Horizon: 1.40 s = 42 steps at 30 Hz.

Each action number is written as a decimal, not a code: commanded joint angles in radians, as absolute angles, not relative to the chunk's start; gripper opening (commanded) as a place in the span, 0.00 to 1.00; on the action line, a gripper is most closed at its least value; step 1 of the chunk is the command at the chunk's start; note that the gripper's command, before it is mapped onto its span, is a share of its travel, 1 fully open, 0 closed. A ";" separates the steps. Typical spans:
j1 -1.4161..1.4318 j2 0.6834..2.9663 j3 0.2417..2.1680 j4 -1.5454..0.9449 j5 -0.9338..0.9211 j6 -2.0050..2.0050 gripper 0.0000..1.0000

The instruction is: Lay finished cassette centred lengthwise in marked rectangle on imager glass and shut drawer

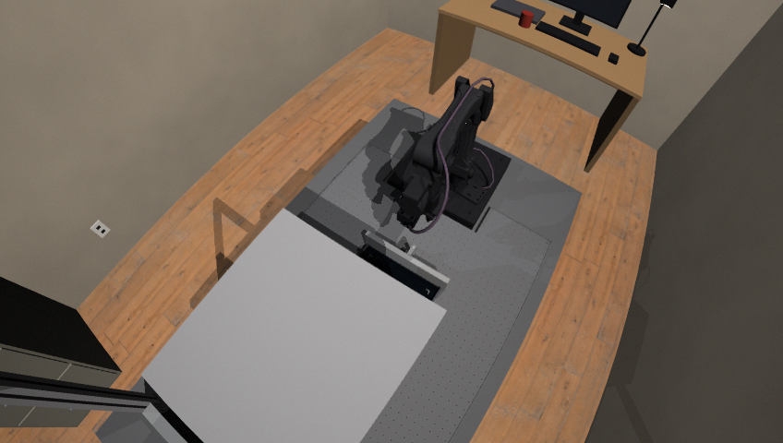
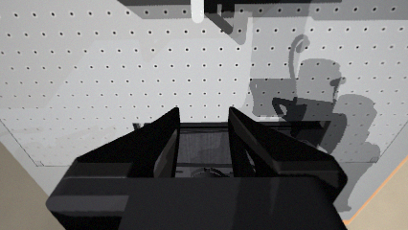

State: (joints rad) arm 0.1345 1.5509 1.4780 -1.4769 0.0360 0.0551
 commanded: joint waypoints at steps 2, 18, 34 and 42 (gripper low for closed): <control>0.133 1.524 1.521 -1.486 0.042 0.038 0.35; 0.133 1.524 1.522 -1.486 0.042 0.038 0.35; 0.153 1.323 1.073 -1.013 0.060 0.042 0.35; 0.156 1.386 0.977 -0.876 0.061 0.046 0.35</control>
